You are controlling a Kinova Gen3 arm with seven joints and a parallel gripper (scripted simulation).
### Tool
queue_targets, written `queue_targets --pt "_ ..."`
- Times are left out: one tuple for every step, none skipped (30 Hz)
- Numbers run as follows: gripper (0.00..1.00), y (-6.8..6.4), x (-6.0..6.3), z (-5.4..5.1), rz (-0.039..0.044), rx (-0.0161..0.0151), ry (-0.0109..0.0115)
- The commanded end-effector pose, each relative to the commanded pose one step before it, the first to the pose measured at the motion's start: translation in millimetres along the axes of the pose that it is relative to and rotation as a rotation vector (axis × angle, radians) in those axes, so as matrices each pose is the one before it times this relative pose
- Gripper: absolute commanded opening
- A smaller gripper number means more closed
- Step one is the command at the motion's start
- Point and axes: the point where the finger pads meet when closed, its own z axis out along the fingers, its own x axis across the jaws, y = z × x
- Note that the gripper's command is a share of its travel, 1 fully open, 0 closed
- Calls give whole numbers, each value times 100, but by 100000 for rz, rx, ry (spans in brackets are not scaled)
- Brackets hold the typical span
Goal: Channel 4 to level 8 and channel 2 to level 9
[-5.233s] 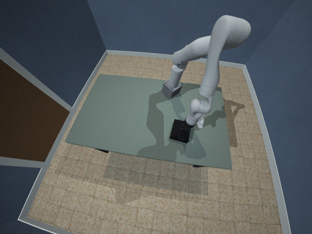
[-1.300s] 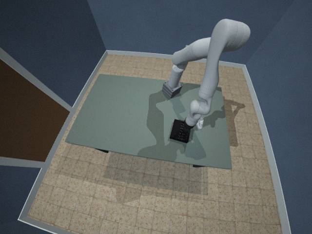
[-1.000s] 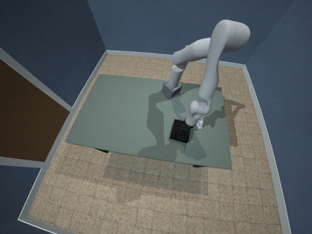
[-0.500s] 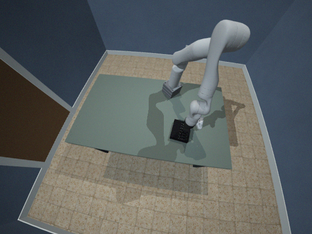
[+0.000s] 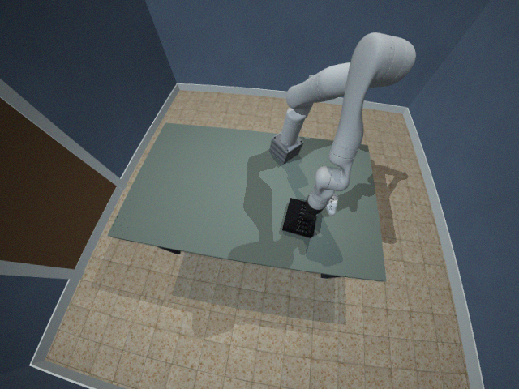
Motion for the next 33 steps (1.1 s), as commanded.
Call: queue_targets --pt "0 90 73 -71 143 72 150" --pt "0 33 0 0 0 0 0" --pt "0 35 0 0 0 0 0" --pt "0 37 0 0 0 0 0" --pt "0 39 0 0 0 0 0" --pt "0 40 0 0 0 0 0" --pt "0 42 0 0 0 0 0" --pt "0 44 0 0 0 0 0" --pt "0 0 0 0 0 0 0" --pt "0 0 0 0 0 0 0" --pt "0 45 0 0 0 0 0" --pt "0 47 0 0 0 0 0" --pt "0 49 0 0 0 0 0" --pt "0 50 0 0 0 0 0" --pt "0 51 0 0 0 0 0" --pt "0 53 0 0 0 0 0" --pt "0 54 0 0 0 0 0" --pt "0 55 0 0 0 0 0" --pt "0 56 0 0 0 0 0" --pt "0 57 0 0 0 0 0" --pt "0 58 0 0 0 0 0" --pt "0 59 0 0 0 0 0" --pt "0 60 0 0 0 0 0" --pt "0 60 0 0 0 0 0" --pt "0 61 0 0 0 0 0" --pt "0 0 0 0 0 0 0" --pt "0 0 0 0 0 0 0" --pt "0 61 0 0 0 0 0" --pt "0 61 0 0 0 0 0" --pt "0 62 0 0 0 0 0" --pt "0 62 0 0 0 0 0" --pt "0 62 0 0 0 0 0" --pt "0 62 0 0 0 0 0"
